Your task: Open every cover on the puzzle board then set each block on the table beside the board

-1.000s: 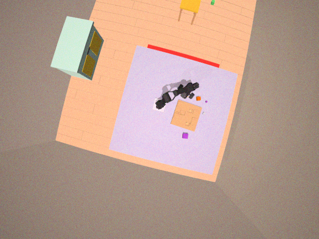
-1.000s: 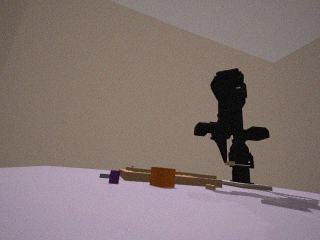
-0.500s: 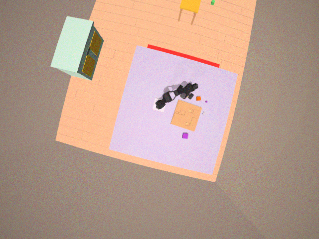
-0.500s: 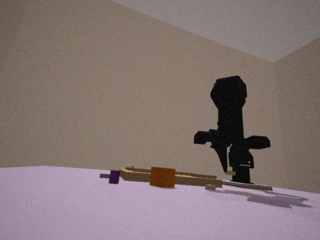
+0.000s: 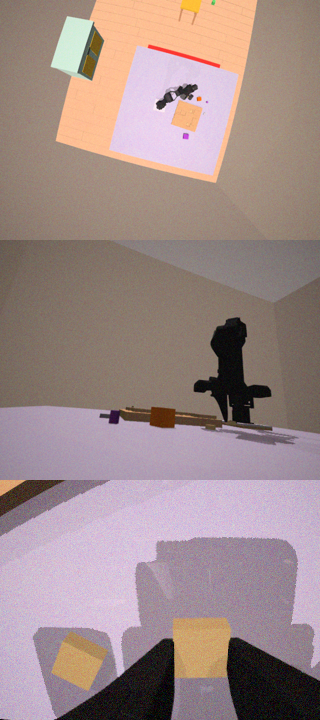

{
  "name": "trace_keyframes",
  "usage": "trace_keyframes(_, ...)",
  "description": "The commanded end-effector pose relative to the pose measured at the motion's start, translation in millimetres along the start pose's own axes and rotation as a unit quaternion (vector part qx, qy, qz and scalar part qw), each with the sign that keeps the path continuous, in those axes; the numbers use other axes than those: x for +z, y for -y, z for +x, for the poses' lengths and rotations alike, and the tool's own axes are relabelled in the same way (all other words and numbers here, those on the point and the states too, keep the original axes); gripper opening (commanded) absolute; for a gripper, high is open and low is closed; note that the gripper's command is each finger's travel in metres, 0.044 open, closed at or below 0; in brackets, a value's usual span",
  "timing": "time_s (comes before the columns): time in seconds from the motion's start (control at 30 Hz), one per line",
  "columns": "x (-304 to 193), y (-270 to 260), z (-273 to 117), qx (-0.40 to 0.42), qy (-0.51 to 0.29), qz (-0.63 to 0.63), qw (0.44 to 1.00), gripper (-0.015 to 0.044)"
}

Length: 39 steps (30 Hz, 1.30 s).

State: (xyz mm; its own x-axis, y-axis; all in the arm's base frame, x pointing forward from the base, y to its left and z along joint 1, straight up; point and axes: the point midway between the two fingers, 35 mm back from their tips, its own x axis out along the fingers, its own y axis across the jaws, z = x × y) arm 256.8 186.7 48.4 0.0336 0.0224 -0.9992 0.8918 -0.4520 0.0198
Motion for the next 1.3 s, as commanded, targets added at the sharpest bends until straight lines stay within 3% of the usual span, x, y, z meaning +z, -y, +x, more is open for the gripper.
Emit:
trace_keyframes(0.0,2.9,1.8,10.3,-0.002,0.003,0.002,1.0,0.008)
trace_keyframes(0.33,4.2,2.4,17.2,-0.003,0.004,0.002,1.0,0.008)
trace_keyframes(0.8,2.5,1.3,12.2,-0.001,0.002,0.0,1.0,0.044)
trace_keyframes(1.27,0.8,0.5,-31.4,-0.002,0.003,0.001,1.0,0.044)
